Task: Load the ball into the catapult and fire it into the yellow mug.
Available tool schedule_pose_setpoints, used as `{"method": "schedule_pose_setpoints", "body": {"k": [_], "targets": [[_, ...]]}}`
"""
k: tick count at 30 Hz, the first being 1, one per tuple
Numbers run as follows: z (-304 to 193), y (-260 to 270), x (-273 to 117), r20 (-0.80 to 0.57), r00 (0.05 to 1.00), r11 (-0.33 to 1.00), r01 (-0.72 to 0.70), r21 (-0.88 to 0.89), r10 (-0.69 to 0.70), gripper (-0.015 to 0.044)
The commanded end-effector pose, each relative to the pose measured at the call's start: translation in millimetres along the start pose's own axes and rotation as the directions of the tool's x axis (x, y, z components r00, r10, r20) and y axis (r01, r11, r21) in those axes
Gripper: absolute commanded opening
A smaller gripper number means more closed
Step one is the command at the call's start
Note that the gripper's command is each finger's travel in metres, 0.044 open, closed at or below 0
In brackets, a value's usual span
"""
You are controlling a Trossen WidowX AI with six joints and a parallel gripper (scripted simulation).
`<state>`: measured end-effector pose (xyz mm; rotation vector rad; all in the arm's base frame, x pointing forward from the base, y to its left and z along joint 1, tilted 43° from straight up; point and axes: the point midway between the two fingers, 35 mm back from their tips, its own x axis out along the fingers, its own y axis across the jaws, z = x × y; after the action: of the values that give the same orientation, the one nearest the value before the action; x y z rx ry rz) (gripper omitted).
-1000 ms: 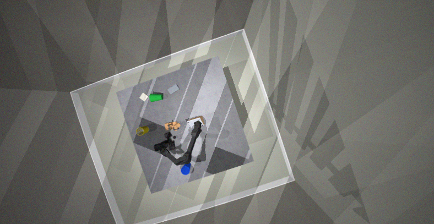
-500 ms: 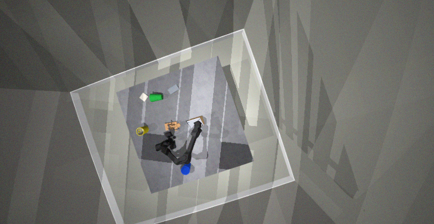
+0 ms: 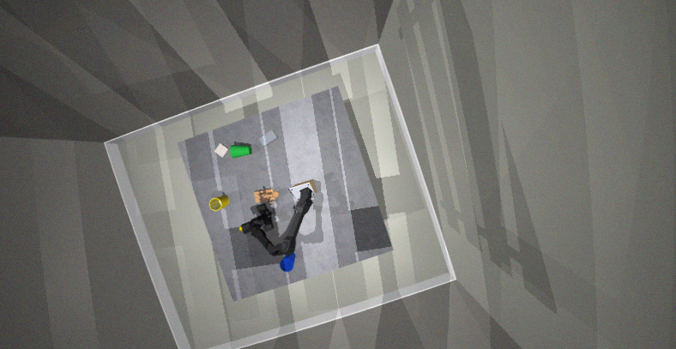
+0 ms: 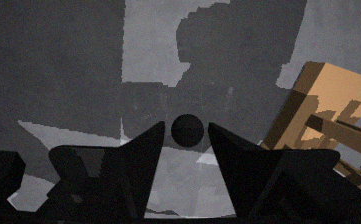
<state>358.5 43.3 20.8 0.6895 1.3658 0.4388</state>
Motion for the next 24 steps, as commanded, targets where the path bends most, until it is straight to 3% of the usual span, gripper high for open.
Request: {"method": "schedule_pose_setpoints", "body": {"k": [1,8,13,24], "targets": [[-1.4,-0.3,1.3,-0.004,1.0,1.0,-0.003,0.007,0.003,0.0162],[-1.4,-0.3,1.3,-0.004,1.0,1.0,-0.003,0.007,0.003,0.0115],[0.2,-1.4,-9.7,-0.015,1.0,1.0,-0.006,-0.009,0.006,0.0],[5.1,-2.6,-90.8,-0.007,1.0,1.0,0.004,0.002,-0.004,0.0]]}}
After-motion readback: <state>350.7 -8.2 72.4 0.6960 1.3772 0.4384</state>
